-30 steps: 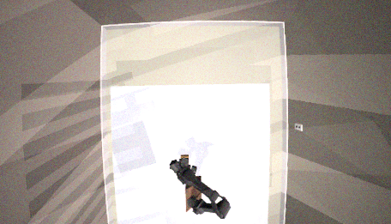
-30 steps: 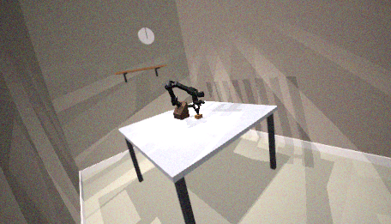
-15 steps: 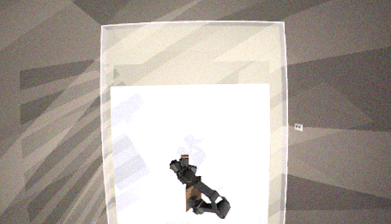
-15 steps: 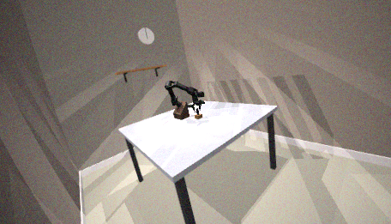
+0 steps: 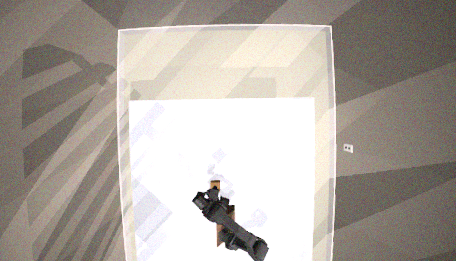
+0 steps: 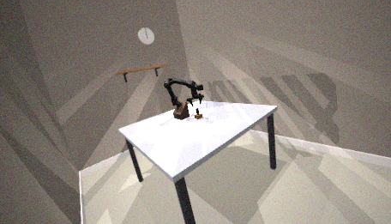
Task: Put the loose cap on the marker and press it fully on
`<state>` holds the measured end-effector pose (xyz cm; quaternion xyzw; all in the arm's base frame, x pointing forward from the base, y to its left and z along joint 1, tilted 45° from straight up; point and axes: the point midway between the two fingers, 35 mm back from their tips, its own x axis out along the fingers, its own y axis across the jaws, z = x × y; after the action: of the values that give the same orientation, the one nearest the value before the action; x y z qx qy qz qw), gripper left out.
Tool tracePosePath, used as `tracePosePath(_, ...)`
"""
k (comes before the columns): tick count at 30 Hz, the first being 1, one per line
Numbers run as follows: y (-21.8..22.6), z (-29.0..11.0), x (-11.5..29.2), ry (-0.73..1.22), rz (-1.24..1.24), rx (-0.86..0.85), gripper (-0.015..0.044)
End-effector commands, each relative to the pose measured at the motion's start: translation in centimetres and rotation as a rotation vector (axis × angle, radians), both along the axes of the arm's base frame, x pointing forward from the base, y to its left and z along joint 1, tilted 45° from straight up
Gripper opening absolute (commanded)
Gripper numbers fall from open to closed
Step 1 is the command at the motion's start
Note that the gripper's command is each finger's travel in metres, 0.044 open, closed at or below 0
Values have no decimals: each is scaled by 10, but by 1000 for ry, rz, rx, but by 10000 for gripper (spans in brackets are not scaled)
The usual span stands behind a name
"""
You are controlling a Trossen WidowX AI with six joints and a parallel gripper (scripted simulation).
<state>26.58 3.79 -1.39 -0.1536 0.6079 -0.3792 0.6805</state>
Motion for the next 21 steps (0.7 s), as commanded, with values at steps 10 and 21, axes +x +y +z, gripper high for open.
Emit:
tracePosePath(10, -2, 0, -3, 199, 186, 5, 204)
tracePosePath(21, -2, 0, -3, 199, 186, 5, 0)
